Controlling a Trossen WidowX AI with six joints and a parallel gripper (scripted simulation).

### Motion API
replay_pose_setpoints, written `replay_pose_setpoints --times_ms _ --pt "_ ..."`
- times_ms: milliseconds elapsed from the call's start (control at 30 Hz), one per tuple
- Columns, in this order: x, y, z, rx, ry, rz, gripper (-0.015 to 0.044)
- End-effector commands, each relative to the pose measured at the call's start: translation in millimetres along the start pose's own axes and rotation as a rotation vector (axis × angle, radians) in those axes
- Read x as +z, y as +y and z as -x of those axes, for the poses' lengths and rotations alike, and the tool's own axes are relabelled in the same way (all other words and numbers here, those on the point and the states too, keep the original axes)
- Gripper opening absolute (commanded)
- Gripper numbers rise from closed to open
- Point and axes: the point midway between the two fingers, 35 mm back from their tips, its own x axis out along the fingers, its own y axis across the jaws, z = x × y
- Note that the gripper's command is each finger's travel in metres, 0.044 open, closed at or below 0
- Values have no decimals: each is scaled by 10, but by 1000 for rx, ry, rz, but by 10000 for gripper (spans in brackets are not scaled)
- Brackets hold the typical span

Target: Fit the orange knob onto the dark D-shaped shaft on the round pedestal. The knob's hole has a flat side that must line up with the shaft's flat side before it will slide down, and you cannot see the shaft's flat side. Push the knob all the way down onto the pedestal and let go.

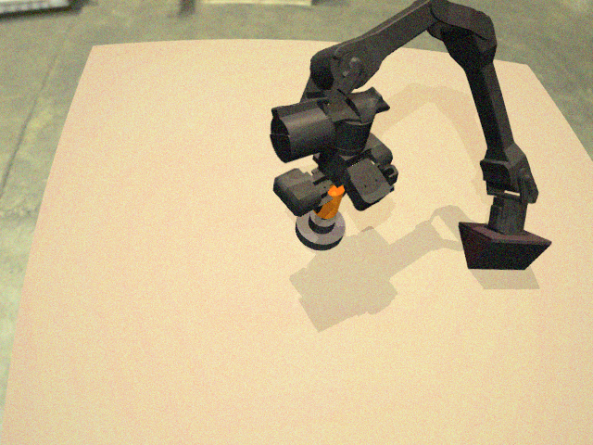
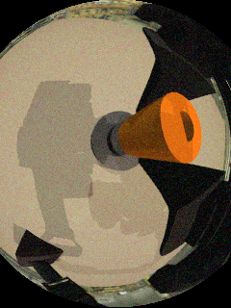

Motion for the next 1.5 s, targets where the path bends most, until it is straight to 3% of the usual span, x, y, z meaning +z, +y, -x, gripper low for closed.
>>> replay_pose_setpoints --times_ms 0,167,1467 --pt "-17 -11 20 -3 1 61 0" --pt "-13 -12 2 -3 1 194 0" --pt "-14 -2 20 -3 1 219 0"
